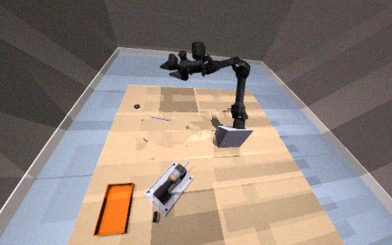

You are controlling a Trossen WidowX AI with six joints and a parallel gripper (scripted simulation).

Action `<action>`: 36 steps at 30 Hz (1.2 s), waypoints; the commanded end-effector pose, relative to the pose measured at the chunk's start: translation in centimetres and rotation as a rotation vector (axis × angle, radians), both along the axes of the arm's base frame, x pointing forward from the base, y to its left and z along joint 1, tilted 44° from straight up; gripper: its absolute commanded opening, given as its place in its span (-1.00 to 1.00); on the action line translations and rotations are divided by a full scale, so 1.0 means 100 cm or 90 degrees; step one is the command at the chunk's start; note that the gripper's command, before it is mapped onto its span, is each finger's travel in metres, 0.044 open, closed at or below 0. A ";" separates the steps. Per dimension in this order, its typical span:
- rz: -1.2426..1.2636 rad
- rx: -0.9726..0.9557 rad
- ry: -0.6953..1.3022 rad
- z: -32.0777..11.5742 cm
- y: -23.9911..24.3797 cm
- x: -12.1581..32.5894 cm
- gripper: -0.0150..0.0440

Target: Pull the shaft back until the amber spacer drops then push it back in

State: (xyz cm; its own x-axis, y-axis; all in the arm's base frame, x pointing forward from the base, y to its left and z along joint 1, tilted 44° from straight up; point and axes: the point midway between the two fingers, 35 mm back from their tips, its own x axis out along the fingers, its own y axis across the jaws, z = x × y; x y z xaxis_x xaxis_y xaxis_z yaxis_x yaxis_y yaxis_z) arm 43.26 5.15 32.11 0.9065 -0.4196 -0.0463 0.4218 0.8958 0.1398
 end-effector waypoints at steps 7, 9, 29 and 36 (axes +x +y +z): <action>0.057 0.319 0.027 -0.153 0.018 0.029 1.00; 0.056 0.382 0.036 -0.179 0.020 0.028 1.00; -0.177 1.005 0.153 -0.400 0.022 -0.063 1.00; -0.353 1.185 0.180 -0.448 0.020 -0.118 1.00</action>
State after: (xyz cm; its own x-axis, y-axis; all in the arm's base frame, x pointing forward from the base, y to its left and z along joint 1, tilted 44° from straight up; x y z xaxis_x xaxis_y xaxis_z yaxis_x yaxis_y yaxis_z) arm 36.02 7.18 -9.03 0.7010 0.0522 -0.7113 0.6999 -0.2417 0.6720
